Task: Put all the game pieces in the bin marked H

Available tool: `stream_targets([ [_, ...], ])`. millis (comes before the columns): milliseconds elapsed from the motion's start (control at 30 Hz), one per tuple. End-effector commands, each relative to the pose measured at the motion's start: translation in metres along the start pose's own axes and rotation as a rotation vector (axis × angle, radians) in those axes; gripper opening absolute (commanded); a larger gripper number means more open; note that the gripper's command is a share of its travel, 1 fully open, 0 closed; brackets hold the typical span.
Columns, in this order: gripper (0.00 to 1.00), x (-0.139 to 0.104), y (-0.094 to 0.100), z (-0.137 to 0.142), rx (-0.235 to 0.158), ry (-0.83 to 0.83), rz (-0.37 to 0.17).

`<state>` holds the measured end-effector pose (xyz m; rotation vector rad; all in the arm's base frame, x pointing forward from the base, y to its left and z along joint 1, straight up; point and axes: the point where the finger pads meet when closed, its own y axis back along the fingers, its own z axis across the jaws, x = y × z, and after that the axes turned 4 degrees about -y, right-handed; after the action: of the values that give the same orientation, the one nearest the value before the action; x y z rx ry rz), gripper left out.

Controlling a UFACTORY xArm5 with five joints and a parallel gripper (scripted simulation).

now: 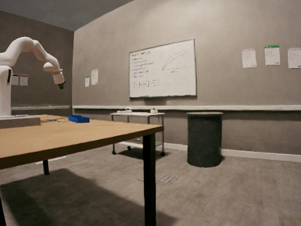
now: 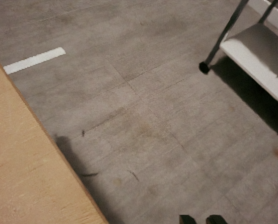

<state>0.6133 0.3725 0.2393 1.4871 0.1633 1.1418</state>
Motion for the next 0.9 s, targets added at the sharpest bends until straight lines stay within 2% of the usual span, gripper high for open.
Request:
stream_targets([
  [0, 0.09, -0.025, 0.020, 0.028, -0.018, -0.055, -0.041],
  [167, 0.09, -0.027, 0.021, 0.030, -0.018, -0.055, -0.041],
  [267, 0.09, -0.045, 0.031, 0.044, -0.029, -0.154, -0.118],
  [367, 0.09, -0.063, 0.042, 0.058, -0.029, -0.154, -0.118],
  [500, 0.09, -0.064, 0.043, 0.059, -0.029, -0.154, -0.118],
  [600, 0.09, -0.083, 0.055, 0.070, -0.040, -0.256, -0.193],
  [667, 0.09, -0.096, 0.062, 0.078, -0.040, -0.256, -0.193],
  [867, 0.09, -0.104, 0.067, 0.083, -0.040, -0.256, -0.193],
])
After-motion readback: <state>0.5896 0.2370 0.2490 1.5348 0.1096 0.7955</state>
